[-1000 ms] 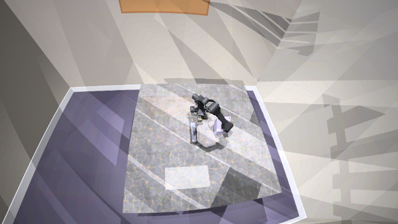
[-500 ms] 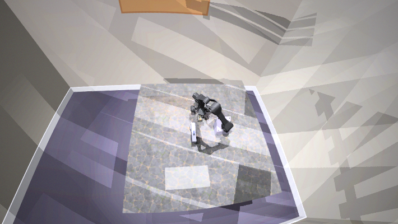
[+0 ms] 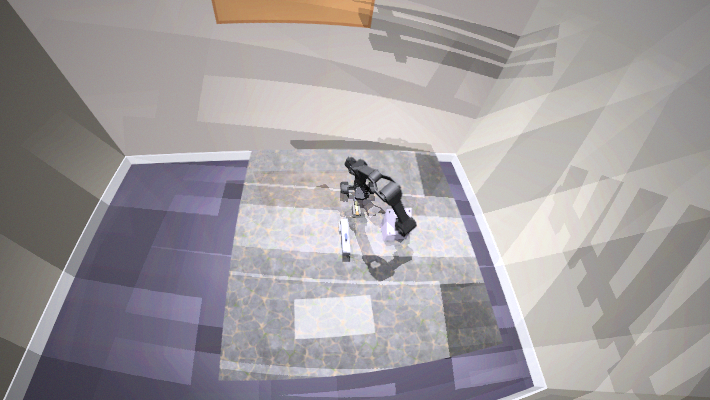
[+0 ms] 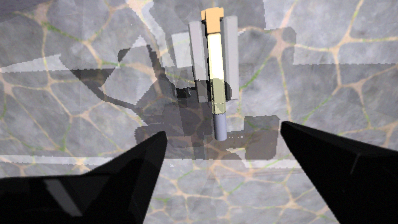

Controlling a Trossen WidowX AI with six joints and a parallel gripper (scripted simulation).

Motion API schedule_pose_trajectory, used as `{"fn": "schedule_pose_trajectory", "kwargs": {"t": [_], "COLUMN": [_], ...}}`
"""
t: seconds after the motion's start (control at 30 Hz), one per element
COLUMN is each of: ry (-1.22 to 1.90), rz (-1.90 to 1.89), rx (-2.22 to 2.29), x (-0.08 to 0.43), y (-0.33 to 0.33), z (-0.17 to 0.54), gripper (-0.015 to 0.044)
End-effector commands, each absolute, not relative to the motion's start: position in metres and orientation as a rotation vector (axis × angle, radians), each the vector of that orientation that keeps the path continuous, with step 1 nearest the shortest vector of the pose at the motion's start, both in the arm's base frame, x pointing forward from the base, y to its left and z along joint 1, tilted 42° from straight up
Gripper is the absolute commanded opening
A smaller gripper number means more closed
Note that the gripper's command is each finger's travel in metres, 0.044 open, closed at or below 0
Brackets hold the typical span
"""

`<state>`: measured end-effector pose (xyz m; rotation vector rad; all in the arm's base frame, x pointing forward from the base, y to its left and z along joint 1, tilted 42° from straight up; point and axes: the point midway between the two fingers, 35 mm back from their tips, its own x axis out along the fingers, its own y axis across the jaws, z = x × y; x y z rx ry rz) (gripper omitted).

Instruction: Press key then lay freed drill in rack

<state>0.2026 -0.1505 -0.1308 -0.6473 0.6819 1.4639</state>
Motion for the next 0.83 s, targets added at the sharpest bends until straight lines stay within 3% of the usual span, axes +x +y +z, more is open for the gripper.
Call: {"fn": "schedule_pose_trajectory", "kwargs": {"t": [0.0,0.2,0.8], "ry": [0.686,0.707,0.826], "rz": [1.460,1.456,1.359], "rx": [-0.659,-0.672,-0.862], "x": [0.204,0.214,0.311], "y": [-0.161,-0.154,-0.120], "z": [-0.121,-0.124,-0.082], "gripper": [0.0440,0.0440,0.0440]}}
